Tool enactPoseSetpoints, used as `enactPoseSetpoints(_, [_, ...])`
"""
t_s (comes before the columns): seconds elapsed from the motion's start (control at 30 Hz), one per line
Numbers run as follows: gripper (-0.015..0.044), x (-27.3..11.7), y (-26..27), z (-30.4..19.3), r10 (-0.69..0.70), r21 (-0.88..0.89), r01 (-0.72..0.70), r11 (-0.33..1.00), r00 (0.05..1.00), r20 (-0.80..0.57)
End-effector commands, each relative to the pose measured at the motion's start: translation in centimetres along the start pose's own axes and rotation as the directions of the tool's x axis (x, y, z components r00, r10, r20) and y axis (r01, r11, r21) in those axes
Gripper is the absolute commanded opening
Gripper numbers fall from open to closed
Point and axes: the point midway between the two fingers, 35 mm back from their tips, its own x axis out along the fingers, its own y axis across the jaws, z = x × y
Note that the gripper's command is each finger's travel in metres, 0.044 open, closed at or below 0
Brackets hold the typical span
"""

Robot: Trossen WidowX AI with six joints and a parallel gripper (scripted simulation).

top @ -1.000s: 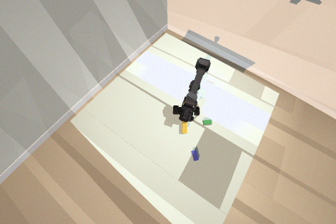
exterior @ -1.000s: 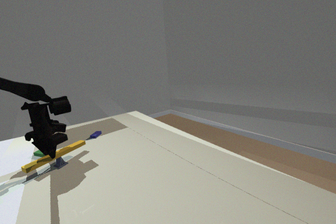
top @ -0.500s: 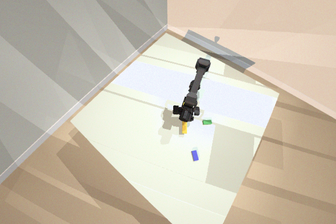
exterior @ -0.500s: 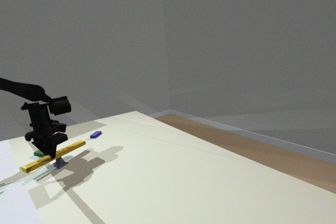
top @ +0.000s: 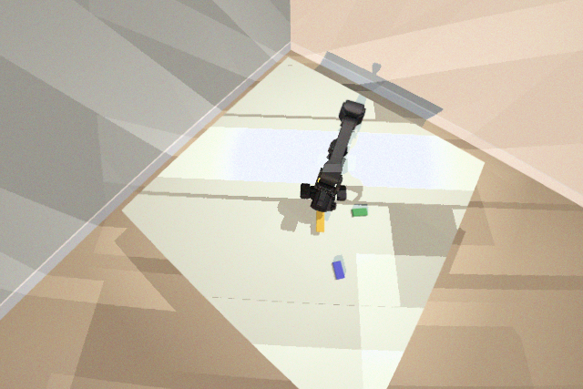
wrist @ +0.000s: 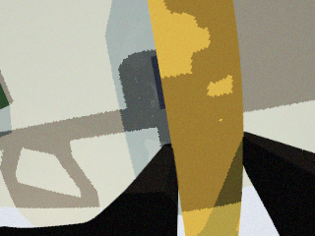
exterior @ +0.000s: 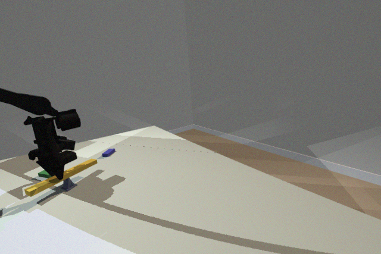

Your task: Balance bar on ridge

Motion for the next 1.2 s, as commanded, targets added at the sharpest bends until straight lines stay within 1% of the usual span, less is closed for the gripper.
enactPoseSetpoints(0.0, [0.0, 0.25, 0.06, -0.12, 0.003, -0.005, -0.003, 1.0, 1.0, -0.004])
enactPoseSetpoints(1.17, [0.0, 0.54, 0.07, -0.19, 0.003, -0.005, -0.003, 1.0, 1.0, -0.004])
